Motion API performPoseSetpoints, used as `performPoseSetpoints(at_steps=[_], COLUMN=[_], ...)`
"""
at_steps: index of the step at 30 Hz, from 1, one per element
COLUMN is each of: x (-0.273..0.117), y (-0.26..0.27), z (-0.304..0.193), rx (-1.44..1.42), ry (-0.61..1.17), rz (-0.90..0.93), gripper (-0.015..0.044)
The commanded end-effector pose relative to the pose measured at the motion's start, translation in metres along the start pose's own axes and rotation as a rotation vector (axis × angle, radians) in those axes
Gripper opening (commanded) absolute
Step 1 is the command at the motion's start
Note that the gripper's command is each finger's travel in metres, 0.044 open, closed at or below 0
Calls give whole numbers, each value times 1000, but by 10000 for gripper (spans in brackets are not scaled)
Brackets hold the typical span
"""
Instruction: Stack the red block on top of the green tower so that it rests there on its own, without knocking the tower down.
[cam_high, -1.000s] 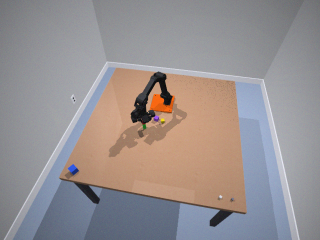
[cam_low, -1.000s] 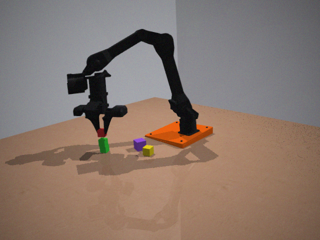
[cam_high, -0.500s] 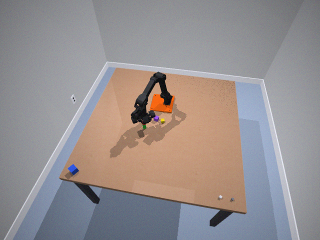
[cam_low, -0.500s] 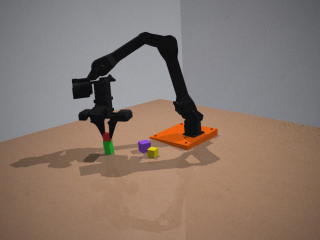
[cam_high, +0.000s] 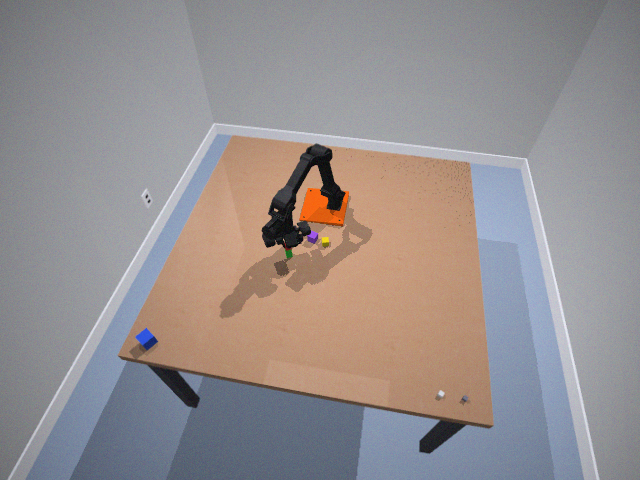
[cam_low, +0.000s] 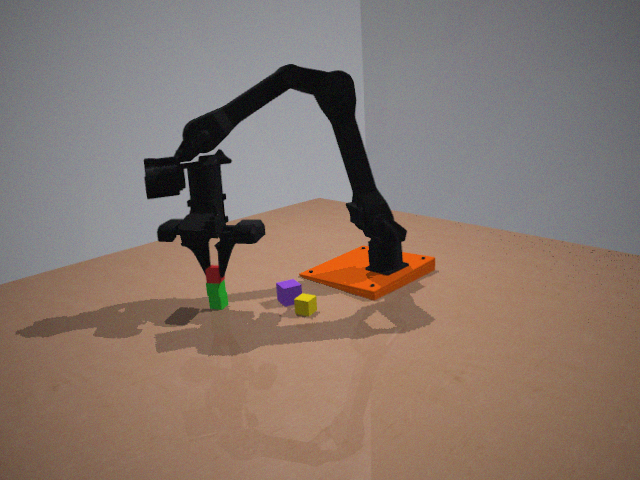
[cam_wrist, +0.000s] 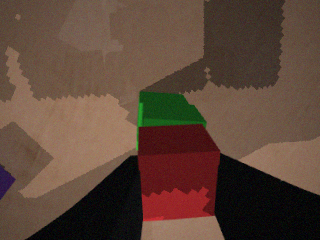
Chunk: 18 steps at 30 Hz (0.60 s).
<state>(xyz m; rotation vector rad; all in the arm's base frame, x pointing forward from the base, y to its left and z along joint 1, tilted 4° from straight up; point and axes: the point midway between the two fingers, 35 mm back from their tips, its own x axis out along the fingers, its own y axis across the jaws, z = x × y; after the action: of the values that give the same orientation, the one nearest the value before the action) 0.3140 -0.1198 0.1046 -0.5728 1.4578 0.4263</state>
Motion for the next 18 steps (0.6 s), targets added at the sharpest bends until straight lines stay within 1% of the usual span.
performPoseSetpoints(at_steps=[1,7,11,12,18], x=[1,1,-5,0,0], y=[0,0,0,0,0], z=[1,1,1,0,0], rx=[-4,-4,-4,0,0], ry=[-4,-4,-4,0,0], rz=[3,3,3,0,0], gripper=[0,0,0,26,184])
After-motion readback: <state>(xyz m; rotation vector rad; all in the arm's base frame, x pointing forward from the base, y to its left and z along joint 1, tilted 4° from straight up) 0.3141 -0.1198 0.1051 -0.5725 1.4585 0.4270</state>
